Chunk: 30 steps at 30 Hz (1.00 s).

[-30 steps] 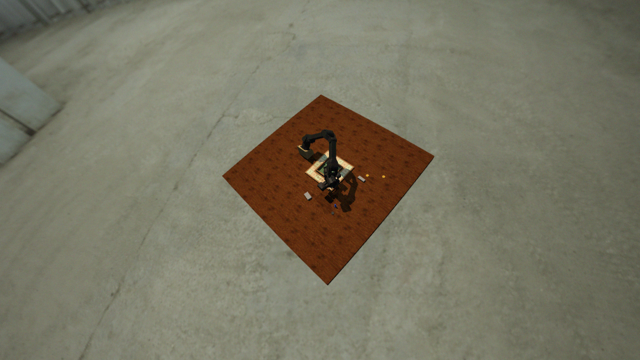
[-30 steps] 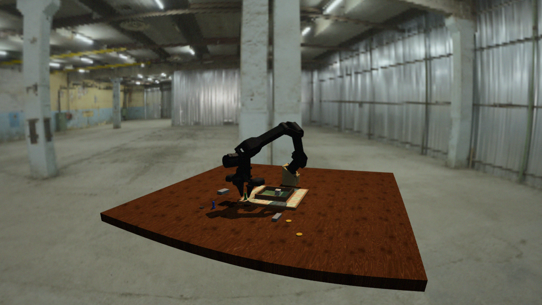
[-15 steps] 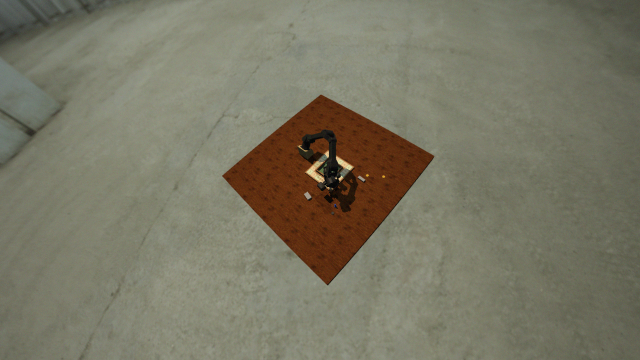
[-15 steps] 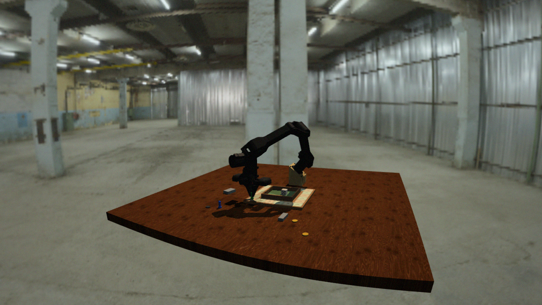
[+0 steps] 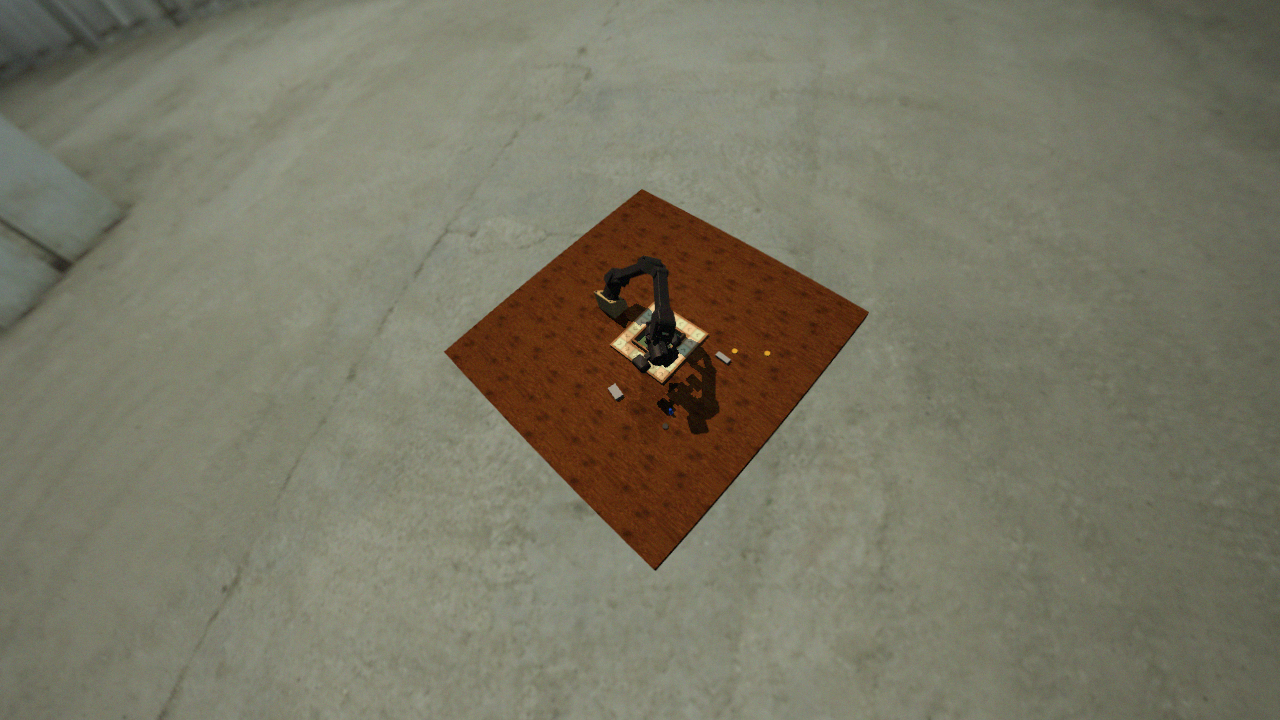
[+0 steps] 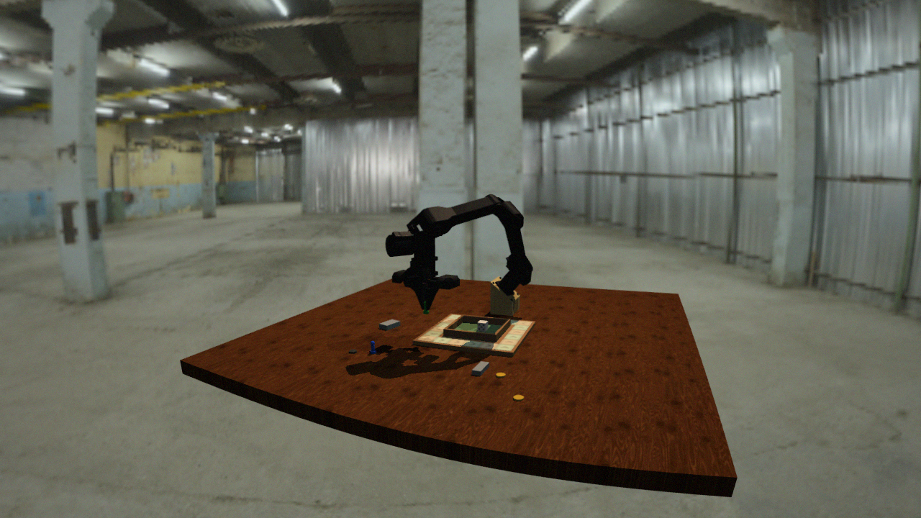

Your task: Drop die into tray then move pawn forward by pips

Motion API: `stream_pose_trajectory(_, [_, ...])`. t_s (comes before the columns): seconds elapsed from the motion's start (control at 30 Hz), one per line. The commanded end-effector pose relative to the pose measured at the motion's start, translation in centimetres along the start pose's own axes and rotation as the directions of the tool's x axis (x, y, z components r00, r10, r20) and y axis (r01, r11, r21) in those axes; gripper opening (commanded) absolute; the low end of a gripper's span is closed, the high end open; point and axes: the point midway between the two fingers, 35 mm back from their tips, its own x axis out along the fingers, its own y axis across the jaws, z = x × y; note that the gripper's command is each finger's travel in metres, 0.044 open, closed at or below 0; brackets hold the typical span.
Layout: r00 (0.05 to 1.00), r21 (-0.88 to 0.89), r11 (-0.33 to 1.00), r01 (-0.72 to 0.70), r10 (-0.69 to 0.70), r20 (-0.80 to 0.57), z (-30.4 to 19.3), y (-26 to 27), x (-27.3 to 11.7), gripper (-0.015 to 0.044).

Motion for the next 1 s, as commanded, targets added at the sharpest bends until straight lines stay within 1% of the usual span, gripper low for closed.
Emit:
stream_pose_trajectory(0.0, [1.0, -0.003, 1.0, 0.003, -0.003, 0.001, -0.1, 0.2, -2.7, 0.0])
stream_pose_trajectory(0.17, [1.0, 0.001, 1.0, -0.001, 0.001, -0.002, -0.5, 0.5, -5.0, 0.0])
stream_pose_trajectory(0.33, [1.0, 0.002, 1.0, -0.001, 0.001, -0.003, -0.5, 0.6, -5.0, 0.0])
stream_pose_trajectory(0.97, [1.0, 0.003, 1.0, 0.002, -0.002, 0.0, -0.7, 9.3, -0.1, 0.0])
